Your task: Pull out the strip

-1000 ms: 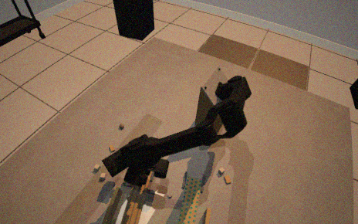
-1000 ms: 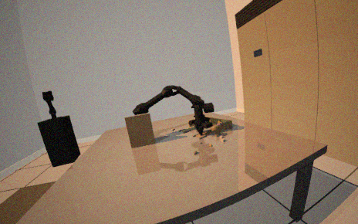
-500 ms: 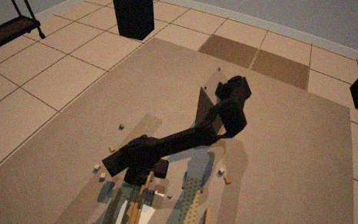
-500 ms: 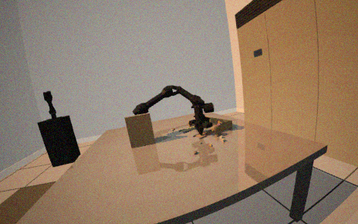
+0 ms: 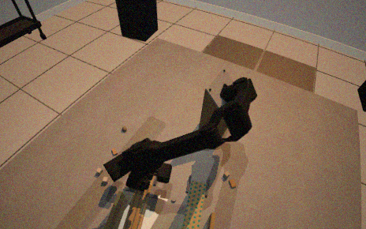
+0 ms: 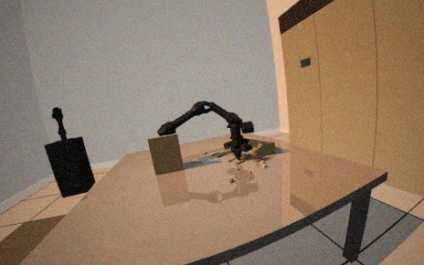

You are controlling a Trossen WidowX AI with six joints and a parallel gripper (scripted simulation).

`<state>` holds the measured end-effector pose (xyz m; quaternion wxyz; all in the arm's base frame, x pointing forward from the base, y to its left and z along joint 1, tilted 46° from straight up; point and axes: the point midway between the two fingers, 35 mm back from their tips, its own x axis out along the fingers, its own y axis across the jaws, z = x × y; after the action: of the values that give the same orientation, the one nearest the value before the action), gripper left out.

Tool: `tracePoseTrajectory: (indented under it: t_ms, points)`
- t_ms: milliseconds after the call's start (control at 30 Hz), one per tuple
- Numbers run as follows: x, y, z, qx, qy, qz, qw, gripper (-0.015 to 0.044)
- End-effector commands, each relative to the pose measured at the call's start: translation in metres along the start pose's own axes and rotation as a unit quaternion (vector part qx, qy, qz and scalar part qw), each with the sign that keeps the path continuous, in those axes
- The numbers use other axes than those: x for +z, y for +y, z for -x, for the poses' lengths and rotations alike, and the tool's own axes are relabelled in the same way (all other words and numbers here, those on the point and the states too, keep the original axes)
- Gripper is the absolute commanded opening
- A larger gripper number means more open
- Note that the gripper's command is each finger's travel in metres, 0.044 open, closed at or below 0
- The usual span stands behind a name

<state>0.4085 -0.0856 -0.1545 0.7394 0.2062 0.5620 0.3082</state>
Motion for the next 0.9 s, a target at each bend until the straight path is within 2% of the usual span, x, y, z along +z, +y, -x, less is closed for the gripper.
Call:
tracePoseTrajectory:
  t_ms: [0, 867]
  points:
    - [-0.002, 0.001, -0.006, 0.004, 0.003, 0.0, 1.0, 0.0]
    - [-0.042, 0.001, -0.007, 0.004, 0.003, 0.0, 1.0, 0.0]
